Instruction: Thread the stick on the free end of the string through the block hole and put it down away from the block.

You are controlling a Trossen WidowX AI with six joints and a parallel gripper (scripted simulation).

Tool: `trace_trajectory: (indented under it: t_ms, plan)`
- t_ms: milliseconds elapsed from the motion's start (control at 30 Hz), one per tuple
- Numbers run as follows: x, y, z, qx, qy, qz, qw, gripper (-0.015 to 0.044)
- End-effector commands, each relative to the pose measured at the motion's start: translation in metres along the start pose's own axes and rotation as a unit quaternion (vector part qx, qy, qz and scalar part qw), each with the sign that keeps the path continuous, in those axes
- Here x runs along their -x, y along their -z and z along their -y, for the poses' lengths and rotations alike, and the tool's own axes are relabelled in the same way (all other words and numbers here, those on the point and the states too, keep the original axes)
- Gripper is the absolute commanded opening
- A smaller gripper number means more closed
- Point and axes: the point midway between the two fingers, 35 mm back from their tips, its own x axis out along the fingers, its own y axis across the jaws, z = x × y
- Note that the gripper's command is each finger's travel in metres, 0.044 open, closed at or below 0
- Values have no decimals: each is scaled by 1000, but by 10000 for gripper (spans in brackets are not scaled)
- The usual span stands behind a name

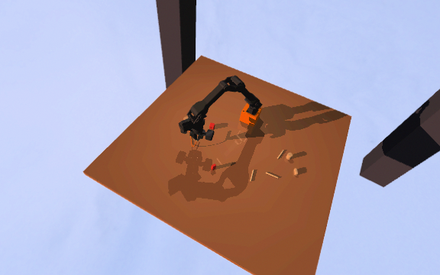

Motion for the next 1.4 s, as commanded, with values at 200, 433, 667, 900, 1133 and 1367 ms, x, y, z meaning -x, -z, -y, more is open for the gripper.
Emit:
trace_trajectory:
  t_ms: [200, 433, 667, 900, 1133, 1367]
  plan:
    - [1, 16, 0, -1, 1, -4, 1000, 0]
    - [1, 25, 1, -1, 1, -5, 1000, 0]
    - [1, 33, 2, -2, 1, -6, 1000, 0]
    - [0, 35, 3, -2, 1, -7, 1000, 0]
    - [-6, 33, 8, -2, 1, -7, 1000, 0]
    - [-12, 30, 14, -2, 1, -7, 1000, 0]
